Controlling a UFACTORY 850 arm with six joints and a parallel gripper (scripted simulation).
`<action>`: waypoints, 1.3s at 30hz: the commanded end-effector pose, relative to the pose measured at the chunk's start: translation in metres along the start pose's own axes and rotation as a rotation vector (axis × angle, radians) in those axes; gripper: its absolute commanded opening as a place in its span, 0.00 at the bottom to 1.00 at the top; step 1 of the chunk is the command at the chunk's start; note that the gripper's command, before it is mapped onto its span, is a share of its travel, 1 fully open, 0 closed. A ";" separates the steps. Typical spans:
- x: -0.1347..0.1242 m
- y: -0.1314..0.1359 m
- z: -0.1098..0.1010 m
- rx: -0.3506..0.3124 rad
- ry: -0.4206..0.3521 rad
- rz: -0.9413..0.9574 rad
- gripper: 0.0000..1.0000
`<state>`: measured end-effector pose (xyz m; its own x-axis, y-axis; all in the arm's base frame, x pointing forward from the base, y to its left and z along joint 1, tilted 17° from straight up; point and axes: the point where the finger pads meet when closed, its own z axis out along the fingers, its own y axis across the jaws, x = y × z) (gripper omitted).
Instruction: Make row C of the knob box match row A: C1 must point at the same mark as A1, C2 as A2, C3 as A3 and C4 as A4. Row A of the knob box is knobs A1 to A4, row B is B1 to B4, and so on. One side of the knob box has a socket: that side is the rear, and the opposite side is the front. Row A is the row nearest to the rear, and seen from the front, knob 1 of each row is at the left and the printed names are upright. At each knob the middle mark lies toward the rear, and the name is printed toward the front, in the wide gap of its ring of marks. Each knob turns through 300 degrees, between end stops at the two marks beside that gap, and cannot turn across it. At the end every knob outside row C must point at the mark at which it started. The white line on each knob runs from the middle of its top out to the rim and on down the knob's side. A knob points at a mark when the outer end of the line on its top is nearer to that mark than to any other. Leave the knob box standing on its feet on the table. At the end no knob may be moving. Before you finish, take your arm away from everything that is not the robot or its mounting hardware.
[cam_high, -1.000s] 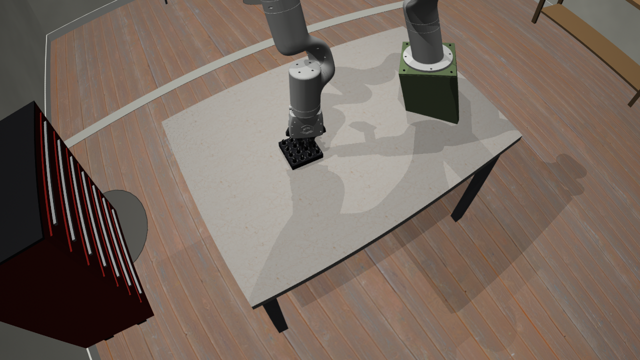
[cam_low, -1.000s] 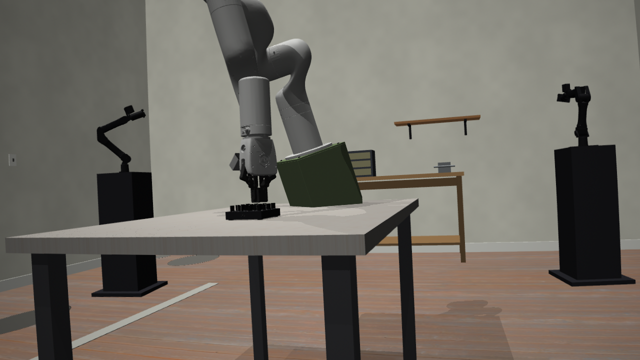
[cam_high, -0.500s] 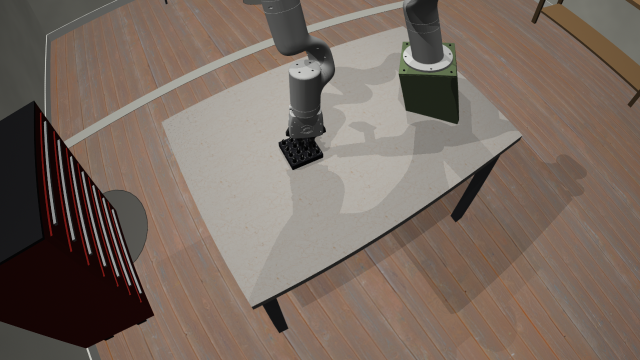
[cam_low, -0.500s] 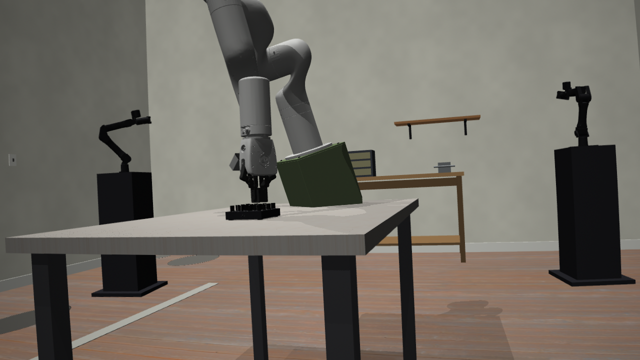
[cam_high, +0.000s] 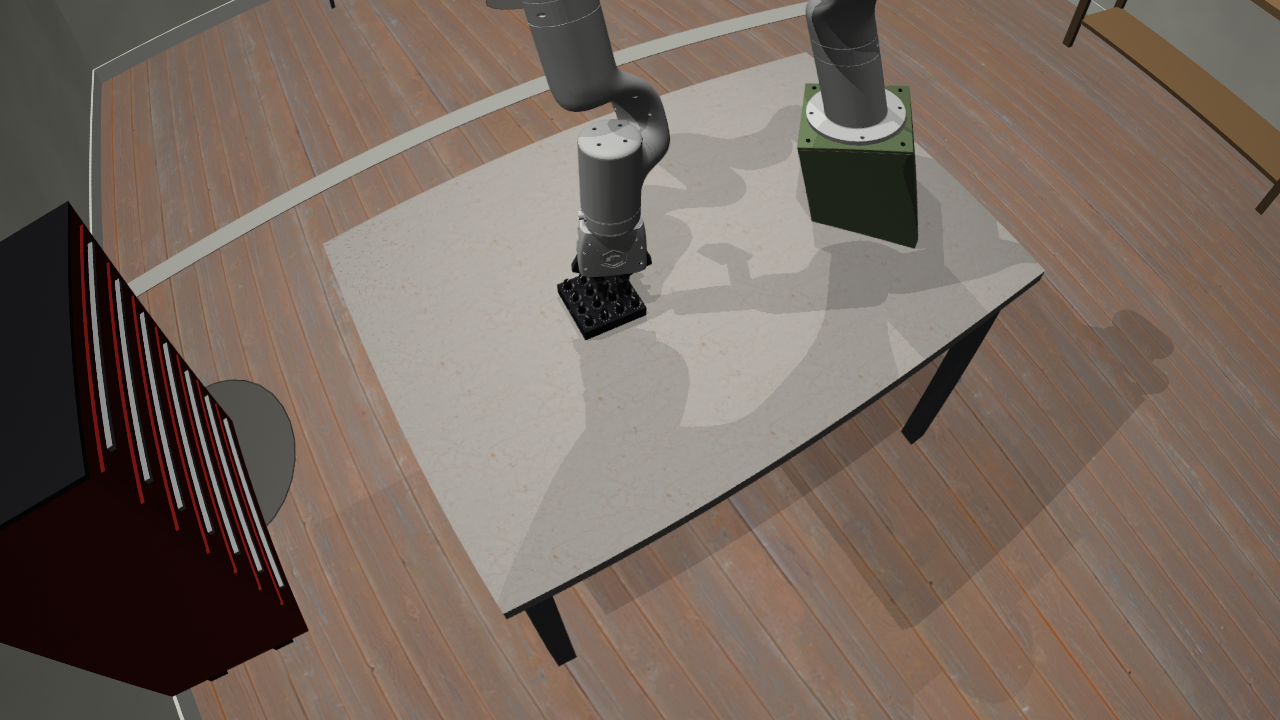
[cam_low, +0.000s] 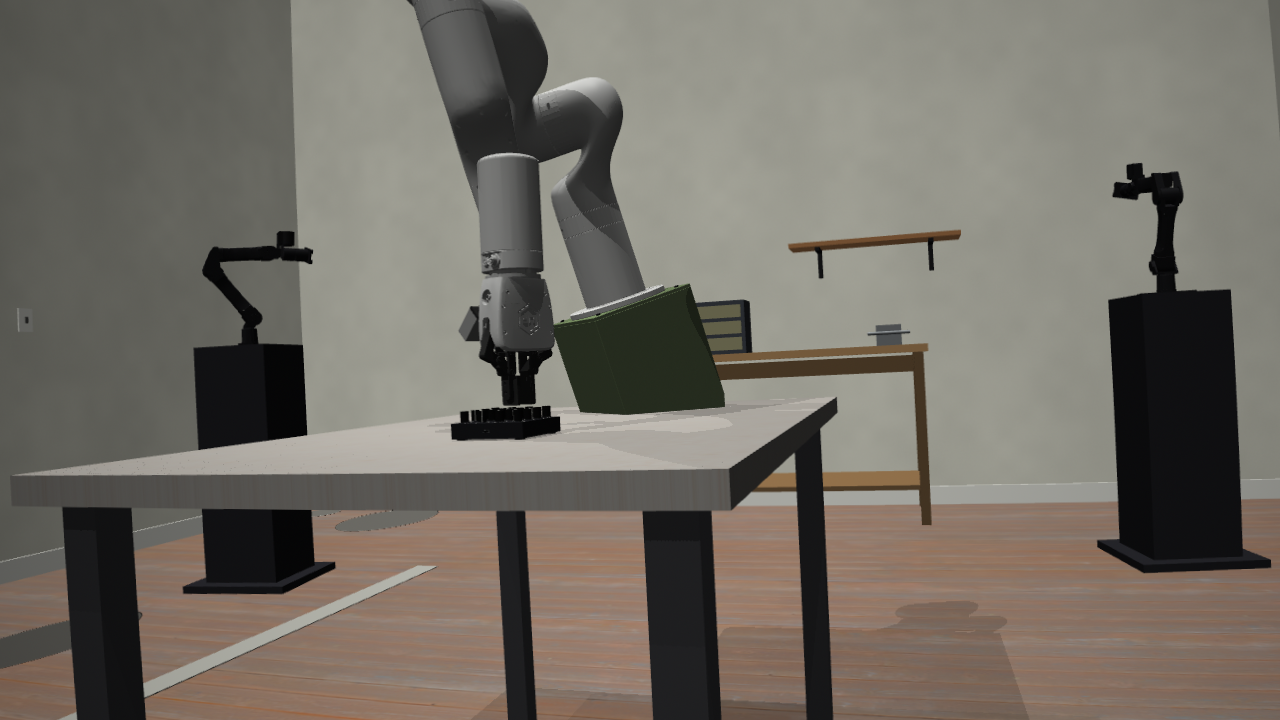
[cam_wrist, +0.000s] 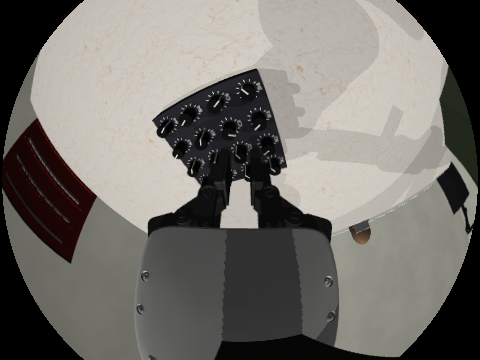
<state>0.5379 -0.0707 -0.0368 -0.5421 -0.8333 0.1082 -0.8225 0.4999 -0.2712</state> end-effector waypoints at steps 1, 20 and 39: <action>0.000 -0.001 0.000 0.001 -0.001 0.000 0.19; 0.000 -0.001 0.004 0.001 -0.001 0.000 0.19; 0.000 -0.001 0.012 0.001 -0.001 0.000 0.19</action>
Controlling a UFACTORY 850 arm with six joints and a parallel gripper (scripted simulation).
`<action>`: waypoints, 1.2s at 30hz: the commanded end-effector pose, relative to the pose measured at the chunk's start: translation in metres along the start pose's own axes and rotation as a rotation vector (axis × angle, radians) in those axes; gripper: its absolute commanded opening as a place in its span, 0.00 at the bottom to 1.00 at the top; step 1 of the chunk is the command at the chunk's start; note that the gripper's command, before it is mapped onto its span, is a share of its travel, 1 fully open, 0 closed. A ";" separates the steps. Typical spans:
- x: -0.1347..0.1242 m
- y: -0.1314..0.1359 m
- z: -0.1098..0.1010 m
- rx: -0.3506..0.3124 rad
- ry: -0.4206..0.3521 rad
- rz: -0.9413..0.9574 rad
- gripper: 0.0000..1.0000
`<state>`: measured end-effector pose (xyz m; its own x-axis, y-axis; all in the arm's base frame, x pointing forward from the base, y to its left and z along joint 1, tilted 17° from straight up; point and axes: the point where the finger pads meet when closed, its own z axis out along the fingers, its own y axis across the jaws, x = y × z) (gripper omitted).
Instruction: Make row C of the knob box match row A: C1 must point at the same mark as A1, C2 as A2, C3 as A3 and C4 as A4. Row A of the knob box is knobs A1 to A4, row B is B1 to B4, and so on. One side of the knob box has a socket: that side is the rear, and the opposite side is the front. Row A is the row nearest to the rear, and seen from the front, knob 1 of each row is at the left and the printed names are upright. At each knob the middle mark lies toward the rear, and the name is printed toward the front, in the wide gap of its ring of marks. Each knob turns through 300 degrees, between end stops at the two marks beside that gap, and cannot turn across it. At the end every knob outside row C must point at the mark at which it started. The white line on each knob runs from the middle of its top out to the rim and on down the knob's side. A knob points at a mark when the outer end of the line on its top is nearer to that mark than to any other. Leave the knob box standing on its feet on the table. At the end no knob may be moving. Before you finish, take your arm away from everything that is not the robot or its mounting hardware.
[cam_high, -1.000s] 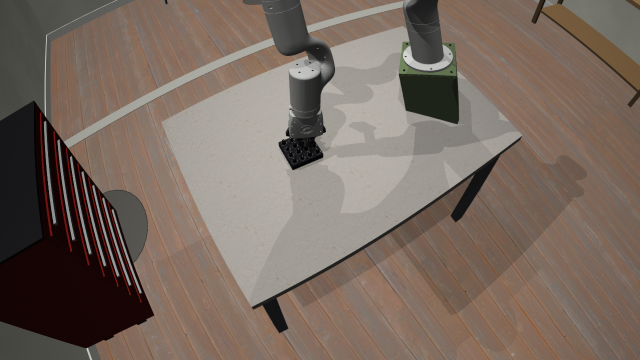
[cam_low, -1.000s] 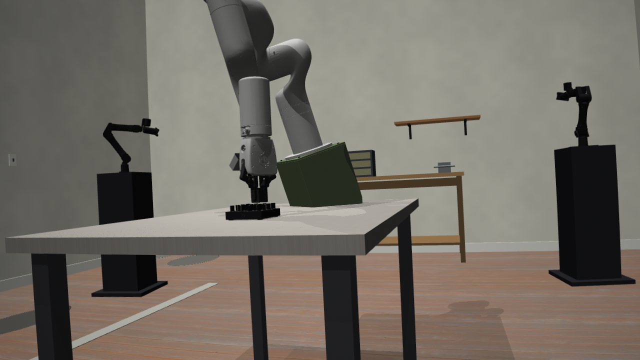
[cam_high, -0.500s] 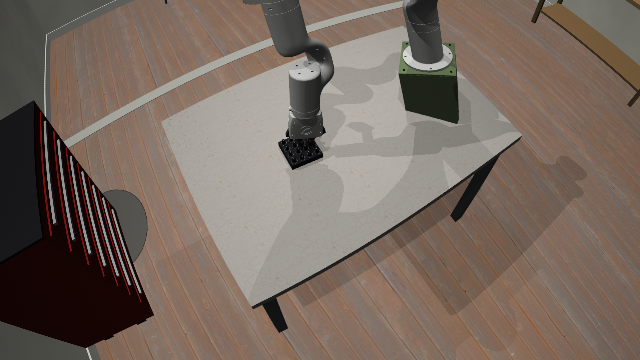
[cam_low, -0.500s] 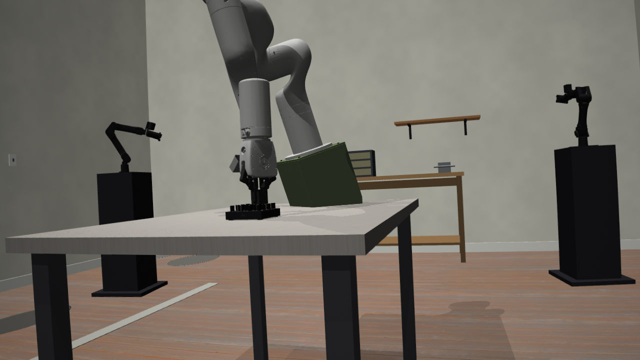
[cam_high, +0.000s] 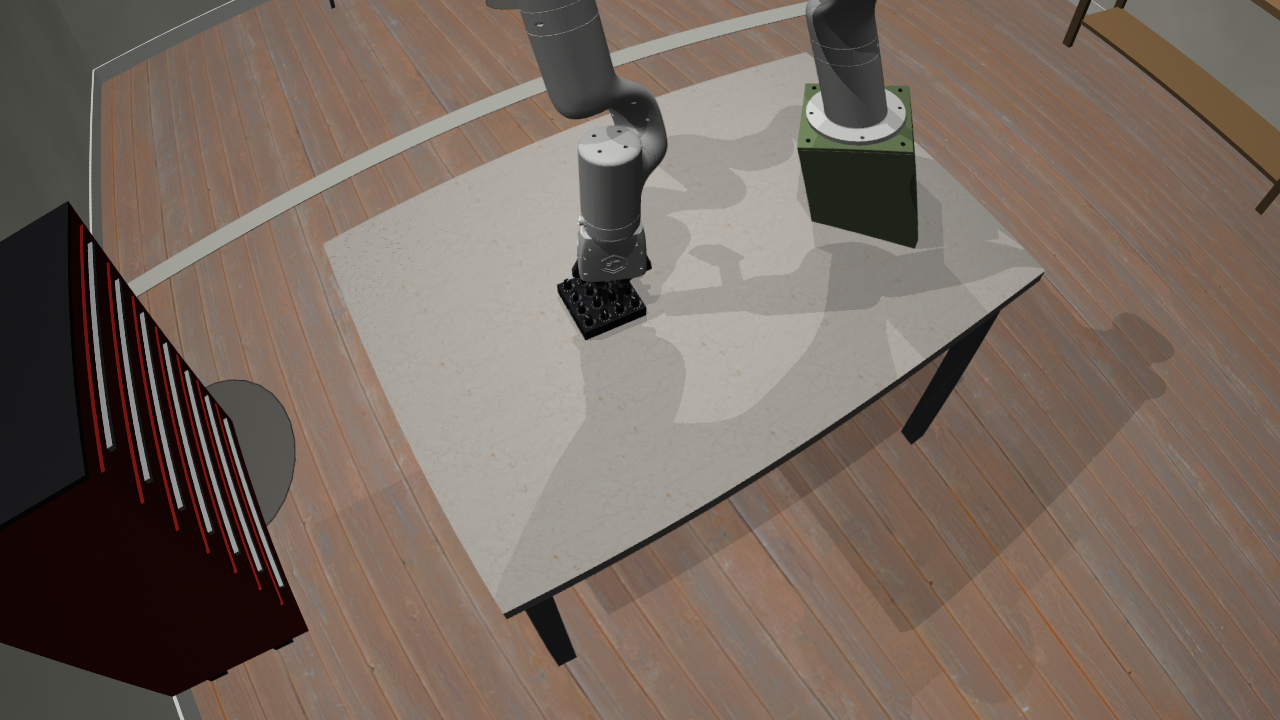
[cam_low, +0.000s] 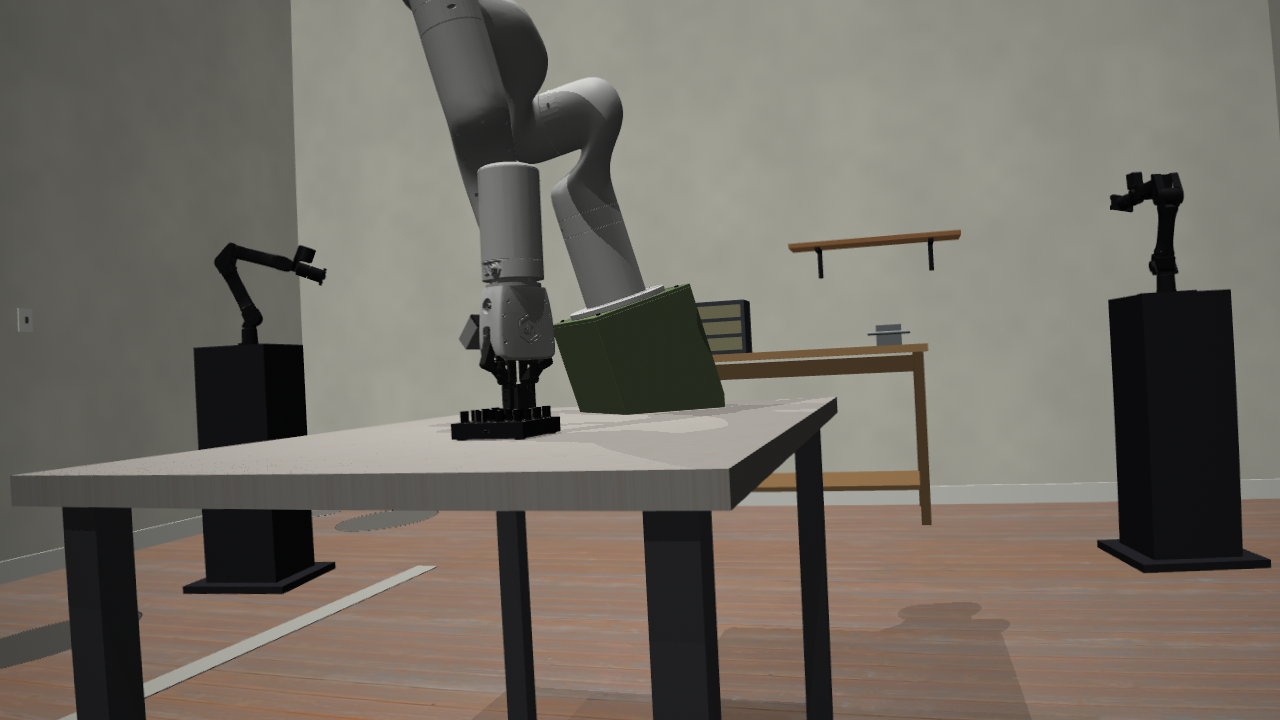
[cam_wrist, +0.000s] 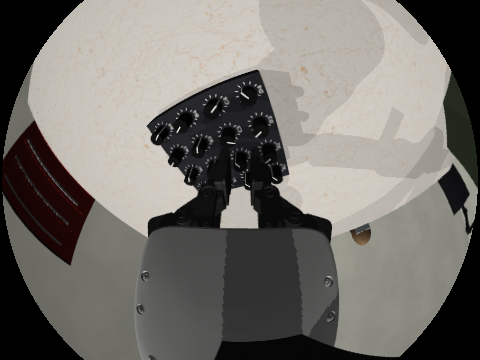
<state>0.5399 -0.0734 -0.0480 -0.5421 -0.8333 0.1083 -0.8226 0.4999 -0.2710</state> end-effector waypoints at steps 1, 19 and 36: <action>0.000 -0.001 0.000 0.001 -0.001 0.000 0.19; 0.000 -0.001 0.000 0.001 -0.001 0.000 0.19; 0.000 -0.001 0.000 0.001 -0.001 0.000 0.08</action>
<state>0.5400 -0.0735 -0.0483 -0.5421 -0.8333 0.1081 -0.8225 0.4999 -0.2712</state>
